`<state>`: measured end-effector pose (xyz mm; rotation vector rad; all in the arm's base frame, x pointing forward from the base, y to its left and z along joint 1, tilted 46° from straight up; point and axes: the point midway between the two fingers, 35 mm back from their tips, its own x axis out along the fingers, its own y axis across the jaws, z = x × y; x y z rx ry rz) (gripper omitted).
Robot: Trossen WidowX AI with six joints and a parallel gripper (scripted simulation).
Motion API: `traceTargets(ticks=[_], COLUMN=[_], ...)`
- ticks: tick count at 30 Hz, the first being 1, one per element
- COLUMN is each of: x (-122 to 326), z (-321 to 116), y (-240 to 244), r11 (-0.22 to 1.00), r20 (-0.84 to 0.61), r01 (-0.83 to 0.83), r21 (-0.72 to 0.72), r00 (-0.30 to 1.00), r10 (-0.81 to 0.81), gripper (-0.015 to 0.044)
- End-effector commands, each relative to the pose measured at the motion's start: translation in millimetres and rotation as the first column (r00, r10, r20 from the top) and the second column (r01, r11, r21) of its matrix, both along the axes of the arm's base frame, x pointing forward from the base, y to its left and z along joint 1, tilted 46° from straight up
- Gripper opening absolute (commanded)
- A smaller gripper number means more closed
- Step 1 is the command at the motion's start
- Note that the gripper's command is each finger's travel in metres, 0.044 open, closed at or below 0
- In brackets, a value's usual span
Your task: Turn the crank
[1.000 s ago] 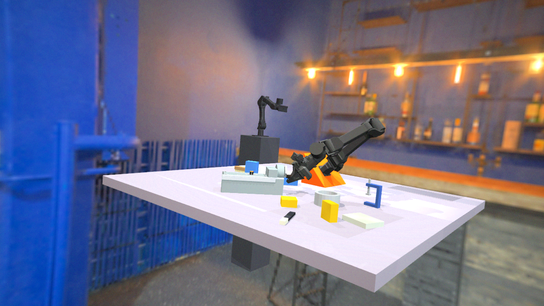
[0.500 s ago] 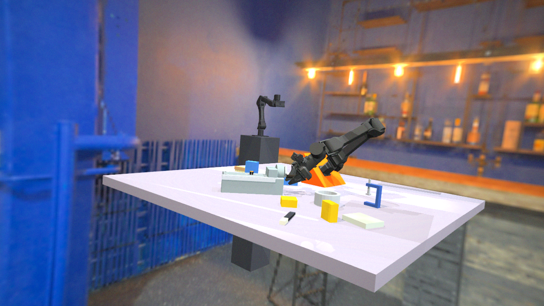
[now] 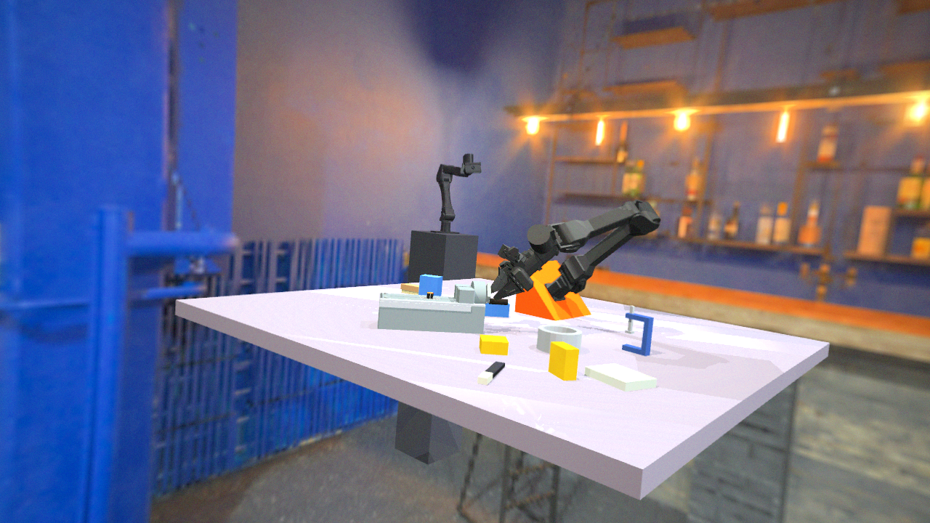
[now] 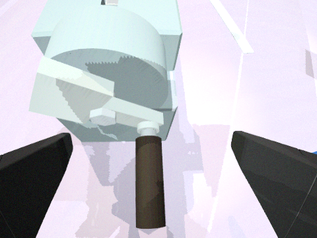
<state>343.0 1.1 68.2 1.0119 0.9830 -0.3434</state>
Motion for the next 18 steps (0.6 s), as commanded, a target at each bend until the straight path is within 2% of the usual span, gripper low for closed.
traceTargets(ticks=[1, 14, 18], x=[1, 0, -1], z=[9, 68, 75], y=[-5, -73, -80], r11=[1.0, 1.0, 1.0], r20=[0.009, -0.003, -0.001], r01=[-0.005, -0.001, -0.003], r21=[0.003, -0.005, -0.004], r00=[1.0, 1.0, 1.0], r10=[0.005, 0.001, 0.003], gripper=[0.044, 0.044, 0.044])
